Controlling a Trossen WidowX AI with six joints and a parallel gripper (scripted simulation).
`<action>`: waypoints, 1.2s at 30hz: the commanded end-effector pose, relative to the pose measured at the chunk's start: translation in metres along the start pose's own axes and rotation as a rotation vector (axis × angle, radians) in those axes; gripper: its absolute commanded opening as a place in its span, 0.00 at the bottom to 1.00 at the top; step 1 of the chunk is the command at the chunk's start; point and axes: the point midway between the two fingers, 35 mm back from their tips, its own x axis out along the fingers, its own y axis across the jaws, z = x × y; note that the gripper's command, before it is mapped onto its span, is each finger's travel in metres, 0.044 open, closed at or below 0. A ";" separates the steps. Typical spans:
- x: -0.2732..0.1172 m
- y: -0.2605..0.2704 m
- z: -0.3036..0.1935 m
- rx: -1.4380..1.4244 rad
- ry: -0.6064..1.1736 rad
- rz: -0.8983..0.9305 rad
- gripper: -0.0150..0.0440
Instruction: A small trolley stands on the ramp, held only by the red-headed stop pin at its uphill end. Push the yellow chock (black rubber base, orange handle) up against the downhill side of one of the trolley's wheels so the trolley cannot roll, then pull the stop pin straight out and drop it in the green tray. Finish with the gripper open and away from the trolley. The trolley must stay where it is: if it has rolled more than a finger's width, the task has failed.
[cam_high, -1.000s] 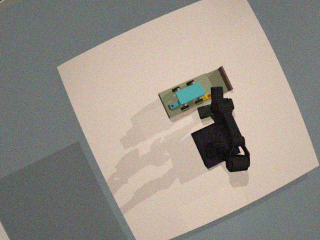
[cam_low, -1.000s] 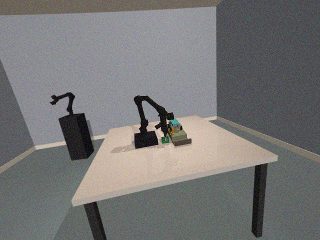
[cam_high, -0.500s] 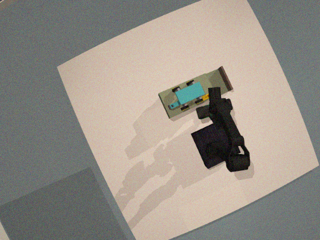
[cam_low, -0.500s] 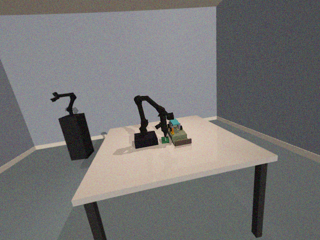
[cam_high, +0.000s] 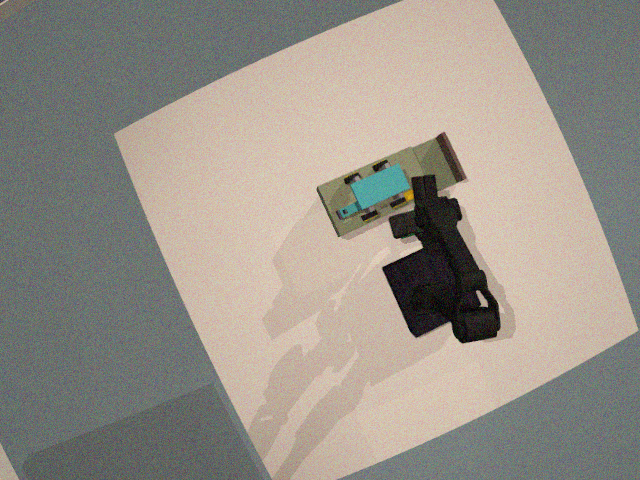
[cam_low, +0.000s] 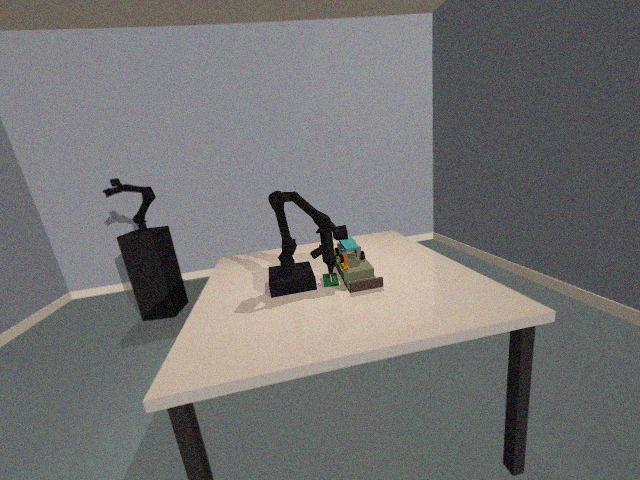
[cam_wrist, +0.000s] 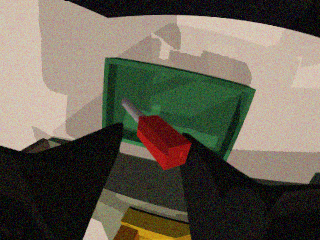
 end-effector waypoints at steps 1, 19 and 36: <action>0.002 -0.002 0.001 0.003 -0.005 0.002 0.58; 0.006 -0.012 0.000 0.003 -0.005 0.002 0.58; 0.010 -0.019 0.000 0.003 -0.005 0.001 0.58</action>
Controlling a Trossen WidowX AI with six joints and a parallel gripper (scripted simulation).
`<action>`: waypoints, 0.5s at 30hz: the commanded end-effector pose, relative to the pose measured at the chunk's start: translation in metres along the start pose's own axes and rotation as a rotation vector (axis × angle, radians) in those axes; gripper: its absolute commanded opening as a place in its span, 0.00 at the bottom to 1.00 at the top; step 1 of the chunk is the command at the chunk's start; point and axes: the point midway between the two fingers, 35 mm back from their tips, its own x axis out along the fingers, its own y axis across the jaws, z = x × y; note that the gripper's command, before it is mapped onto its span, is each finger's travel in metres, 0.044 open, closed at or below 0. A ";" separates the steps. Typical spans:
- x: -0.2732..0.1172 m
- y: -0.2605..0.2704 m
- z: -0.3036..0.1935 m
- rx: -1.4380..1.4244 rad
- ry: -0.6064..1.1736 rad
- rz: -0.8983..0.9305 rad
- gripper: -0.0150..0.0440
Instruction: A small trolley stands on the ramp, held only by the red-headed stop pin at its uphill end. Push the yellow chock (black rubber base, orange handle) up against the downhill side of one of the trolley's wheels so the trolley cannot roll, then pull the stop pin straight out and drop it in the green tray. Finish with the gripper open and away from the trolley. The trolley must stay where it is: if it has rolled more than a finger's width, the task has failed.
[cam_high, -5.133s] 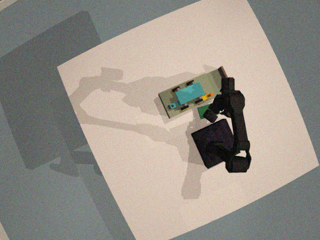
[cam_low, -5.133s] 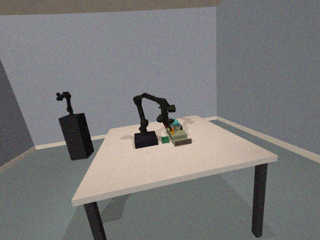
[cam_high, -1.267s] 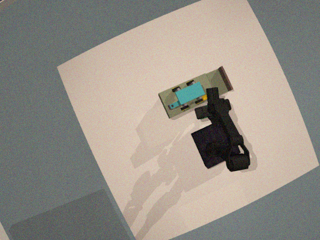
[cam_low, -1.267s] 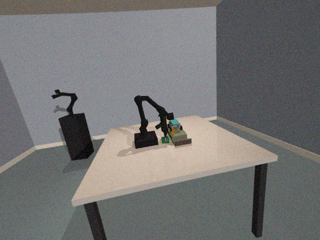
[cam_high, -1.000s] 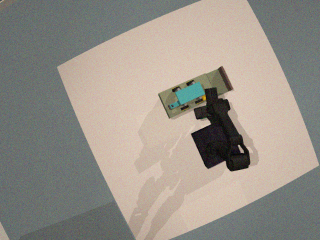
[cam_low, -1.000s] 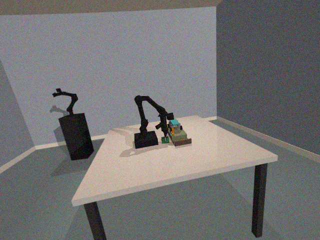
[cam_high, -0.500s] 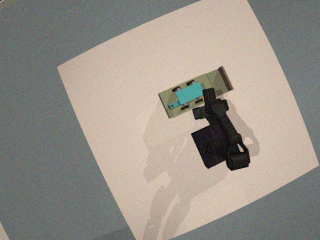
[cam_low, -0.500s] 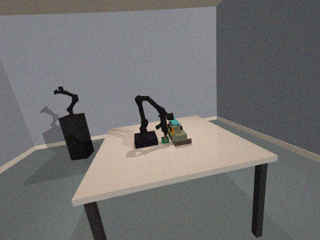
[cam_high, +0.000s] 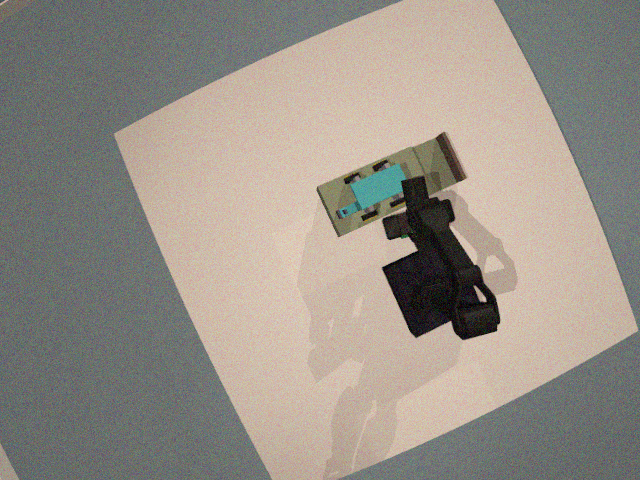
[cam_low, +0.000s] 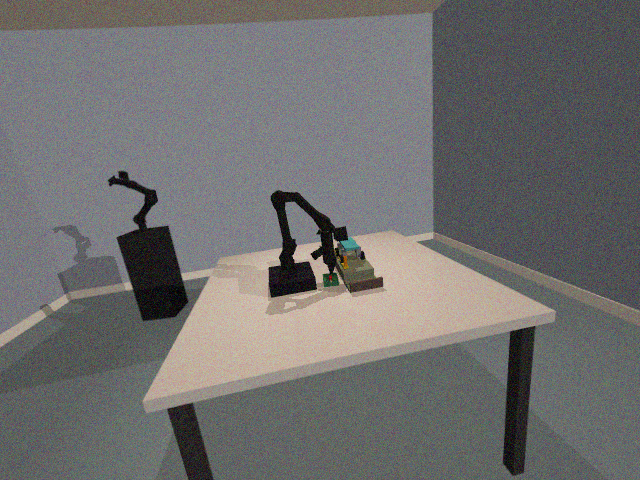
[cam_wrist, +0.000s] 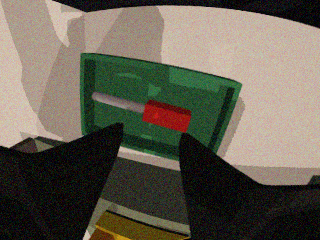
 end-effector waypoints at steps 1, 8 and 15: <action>0.003 -0.001 0.002 0.002 -0.007 0.003 0.58; 0.000 0.000 0.000 0.000 0.000 0.000 0.83; -0.011 0.001 0.000 0.001 -0.004 0.001 0.83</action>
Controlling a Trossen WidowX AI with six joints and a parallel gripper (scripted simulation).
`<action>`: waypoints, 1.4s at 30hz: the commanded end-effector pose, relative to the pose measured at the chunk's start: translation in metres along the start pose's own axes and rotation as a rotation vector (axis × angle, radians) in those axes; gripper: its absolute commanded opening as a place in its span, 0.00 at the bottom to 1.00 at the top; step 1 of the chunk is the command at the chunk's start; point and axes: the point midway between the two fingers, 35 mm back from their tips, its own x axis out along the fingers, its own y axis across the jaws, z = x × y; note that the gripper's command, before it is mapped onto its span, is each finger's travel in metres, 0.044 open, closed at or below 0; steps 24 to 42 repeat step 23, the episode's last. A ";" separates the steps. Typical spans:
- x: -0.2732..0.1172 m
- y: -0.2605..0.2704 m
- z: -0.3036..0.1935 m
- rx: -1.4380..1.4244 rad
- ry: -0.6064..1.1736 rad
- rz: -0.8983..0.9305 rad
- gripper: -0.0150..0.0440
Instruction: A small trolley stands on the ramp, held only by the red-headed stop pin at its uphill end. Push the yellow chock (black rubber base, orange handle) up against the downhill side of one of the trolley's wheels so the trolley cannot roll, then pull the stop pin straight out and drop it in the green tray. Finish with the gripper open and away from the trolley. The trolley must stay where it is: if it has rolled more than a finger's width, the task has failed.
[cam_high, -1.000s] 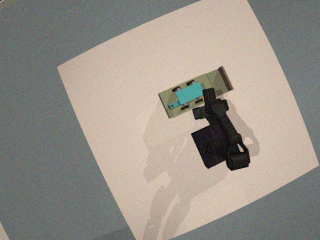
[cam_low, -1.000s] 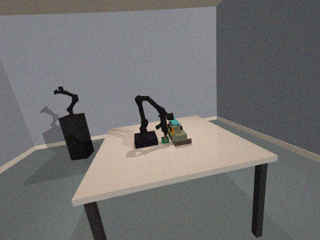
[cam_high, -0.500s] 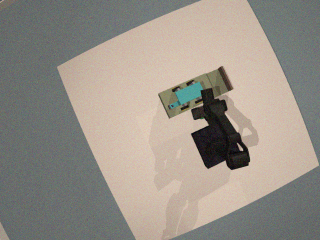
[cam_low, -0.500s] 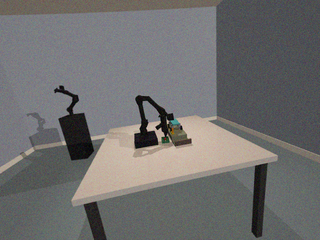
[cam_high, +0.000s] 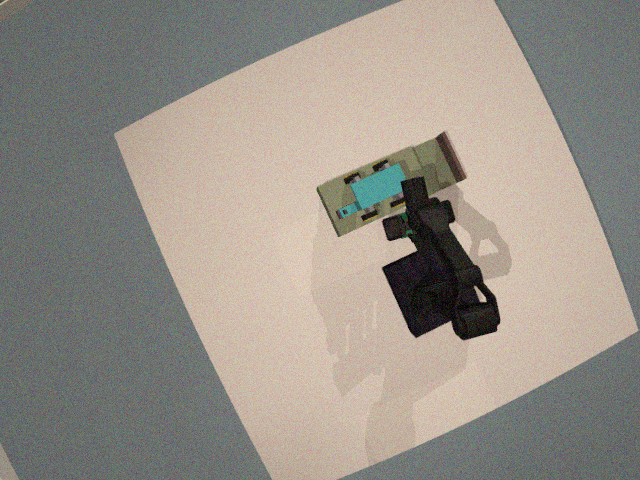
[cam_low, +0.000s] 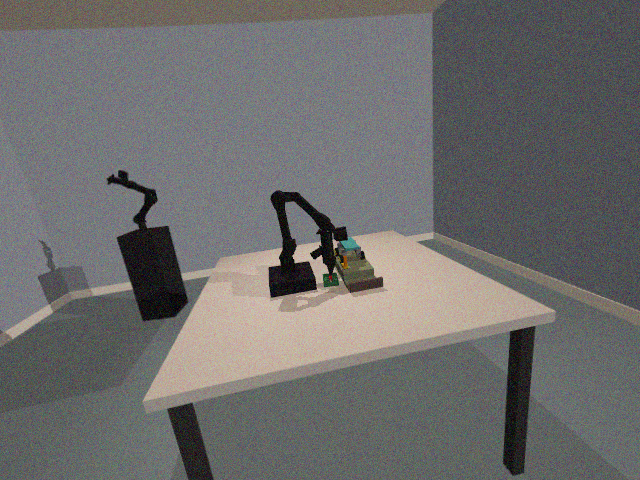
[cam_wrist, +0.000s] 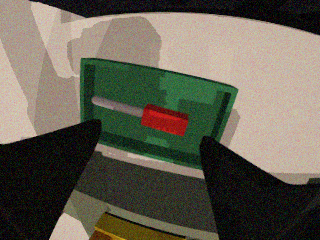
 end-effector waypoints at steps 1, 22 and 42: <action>-0.014 0.002 -0.001 0.006 0.010 0.003 0.83; -0.071 0.009 0.004 0.007 0.008 0.003 1.00; -0.074 0.010 0.004 0.007 0.008 0.003 1.00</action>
